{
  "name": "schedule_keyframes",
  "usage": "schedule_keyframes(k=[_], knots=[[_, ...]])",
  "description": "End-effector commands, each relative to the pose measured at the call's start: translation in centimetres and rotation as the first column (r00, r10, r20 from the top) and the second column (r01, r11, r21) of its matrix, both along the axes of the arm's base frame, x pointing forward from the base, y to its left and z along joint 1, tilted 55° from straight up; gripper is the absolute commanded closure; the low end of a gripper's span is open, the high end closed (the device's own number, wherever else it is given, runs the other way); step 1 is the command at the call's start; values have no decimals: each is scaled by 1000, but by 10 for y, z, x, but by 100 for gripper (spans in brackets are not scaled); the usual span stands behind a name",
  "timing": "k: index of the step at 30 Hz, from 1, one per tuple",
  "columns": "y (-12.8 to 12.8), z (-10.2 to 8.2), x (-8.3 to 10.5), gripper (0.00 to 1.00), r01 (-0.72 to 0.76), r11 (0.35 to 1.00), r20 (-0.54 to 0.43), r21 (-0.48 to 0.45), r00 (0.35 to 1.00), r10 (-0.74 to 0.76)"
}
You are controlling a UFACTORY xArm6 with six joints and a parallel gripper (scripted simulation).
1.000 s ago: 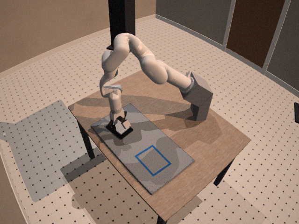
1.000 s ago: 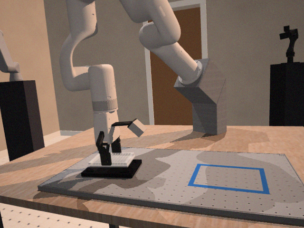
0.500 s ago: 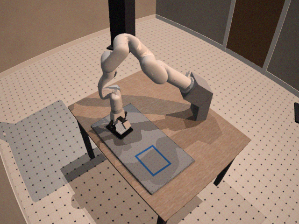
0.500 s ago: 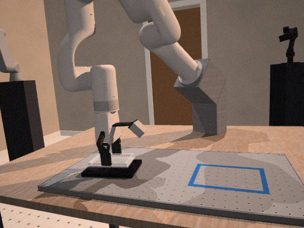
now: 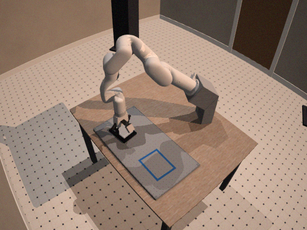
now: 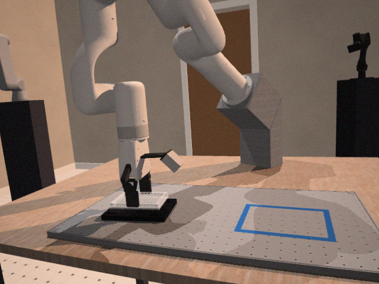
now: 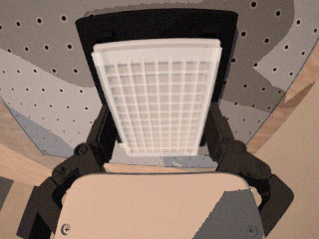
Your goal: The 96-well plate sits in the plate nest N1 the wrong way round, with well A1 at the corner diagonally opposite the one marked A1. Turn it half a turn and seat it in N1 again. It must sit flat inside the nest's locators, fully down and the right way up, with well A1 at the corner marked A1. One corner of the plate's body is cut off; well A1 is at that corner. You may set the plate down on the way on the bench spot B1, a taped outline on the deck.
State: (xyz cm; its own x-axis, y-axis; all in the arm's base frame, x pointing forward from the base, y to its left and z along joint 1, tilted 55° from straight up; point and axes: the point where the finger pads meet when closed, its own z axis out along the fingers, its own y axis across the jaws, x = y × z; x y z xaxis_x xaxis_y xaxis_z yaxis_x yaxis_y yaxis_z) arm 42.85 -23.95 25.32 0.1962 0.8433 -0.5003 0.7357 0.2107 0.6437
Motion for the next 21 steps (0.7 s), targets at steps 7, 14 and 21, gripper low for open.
schedule_keyframes(k=[7, 14, 21], knots=[[-1, 0, 1, 100, -1, 1000, 3, -1, 1000, 1], [-1, -1, 2, 100, -1, 1000, 3, -1, 1000, 1], [-2, -1, 2, 100, -1, 1000, 3, -1, 1000, 1]])
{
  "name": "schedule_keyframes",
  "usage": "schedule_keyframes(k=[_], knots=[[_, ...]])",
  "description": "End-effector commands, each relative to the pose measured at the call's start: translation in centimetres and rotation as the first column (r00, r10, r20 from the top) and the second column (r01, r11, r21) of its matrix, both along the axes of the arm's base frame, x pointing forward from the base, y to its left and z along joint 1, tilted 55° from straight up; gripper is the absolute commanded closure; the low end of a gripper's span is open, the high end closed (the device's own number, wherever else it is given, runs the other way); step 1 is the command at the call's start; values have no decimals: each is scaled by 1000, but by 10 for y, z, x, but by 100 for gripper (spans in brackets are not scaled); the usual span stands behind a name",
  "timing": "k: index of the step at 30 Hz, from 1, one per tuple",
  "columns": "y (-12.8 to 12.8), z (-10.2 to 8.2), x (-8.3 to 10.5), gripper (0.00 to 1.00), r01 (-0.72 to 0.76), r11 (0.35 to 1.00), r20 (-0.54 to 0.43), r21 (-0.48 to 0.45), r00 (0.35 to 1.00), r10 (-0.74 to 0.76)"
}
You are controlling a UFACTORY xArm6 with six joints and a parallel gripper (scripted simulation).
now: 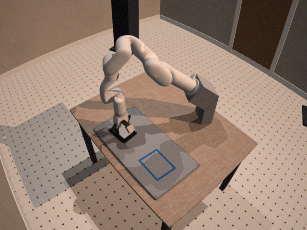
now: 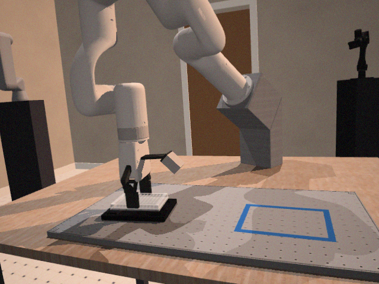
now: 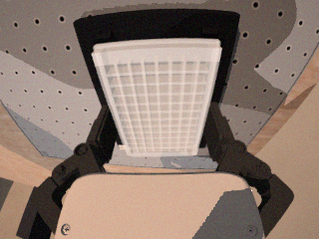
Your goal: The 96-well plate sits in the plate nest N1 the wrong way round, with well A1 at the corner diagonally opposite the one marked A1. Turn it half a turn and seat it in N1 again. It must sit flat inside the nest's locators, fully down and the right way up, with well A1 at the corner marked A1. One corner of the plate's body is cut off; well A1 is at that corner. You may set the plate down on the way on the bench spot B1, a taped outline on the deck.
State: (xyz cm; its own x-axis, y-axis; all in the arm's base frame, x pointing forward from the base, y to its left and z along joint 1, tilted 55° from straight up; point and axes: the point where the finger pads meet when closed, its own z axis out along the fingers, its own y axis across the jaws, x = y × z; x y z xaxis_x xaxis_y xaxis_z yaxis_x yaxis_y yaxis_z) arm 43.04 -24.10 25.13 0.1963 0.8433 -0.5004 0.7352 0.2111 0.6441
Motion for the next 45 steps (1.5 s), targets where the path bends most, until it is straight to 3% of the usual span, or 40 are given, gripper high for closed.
schedule_keyframes(k=[1, 41, 42, 45], knots=[[0, 1, 1, 100, -1, 1000, 2, -1, 1000, 1], [-3, -3, 4, 100, -1, 1000, 2, -1, 1000, 1], [-3, -3, 5, 0, -1, 1000, 2, -1, 1000, 1], [-3, -3, 5, 0, -1, 1000, 2, -1, 1000, 1]])
